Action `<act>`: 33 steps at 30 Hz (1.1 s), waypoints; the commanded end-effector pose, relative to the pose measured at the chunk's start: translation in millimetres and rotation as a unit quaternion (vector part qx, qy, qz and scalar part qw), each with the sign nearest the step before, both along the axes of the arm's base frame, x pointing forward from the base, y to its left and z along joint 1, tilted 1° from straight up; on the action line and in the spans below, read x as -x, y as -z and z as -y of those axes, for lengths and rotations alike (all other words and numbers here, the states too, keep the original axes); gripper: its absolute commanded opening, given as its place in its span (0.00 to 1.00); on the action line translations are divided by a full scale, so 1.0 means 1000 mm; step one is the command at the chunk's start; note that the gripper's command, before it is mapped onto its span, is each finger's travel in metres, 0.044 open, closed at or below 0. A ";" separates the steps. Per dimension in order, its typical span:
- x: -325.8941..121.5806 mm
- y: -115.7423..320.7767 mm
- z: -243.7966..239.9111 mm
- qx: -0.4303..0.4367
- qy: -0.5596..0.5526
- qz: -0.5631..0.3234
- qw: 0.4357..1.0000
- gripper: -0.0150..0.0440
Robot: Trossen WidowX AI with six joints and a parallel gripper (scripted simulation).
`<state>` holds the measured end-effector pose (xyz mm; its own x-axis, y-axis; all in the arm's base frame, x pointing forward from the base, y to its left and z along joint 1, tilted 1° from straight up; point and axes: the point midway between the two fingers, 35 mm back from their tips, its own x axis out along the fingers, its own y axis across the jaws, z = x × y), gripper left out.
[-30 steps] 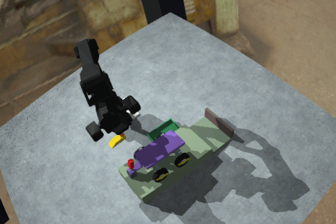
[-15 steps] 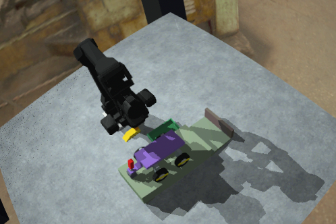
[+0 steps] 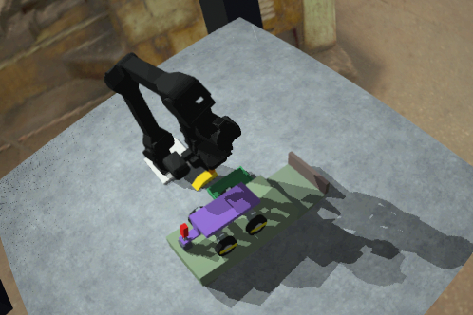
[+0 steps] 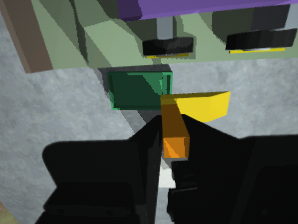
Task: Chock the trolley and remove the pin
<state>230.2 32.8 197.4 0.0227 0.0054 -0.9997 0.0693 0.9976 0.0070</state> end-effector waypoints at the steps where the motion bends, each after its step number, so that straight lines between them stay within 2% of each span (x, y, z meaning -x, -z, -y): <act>1: -0.005 0.001 -0.013 0.001 0.002 0.003 1.000 0.25; 22: -0.030 0.007 -0.101 -0.003 0.002 0.003 1.000 0.25; 33: -0.031 0.007 -0.108 0.051 0.003 0.000 0.999 0.25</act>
<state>260.1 140.6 188.9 0.0187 -0.0802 -0.9966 0.0694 0.9945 -0.0787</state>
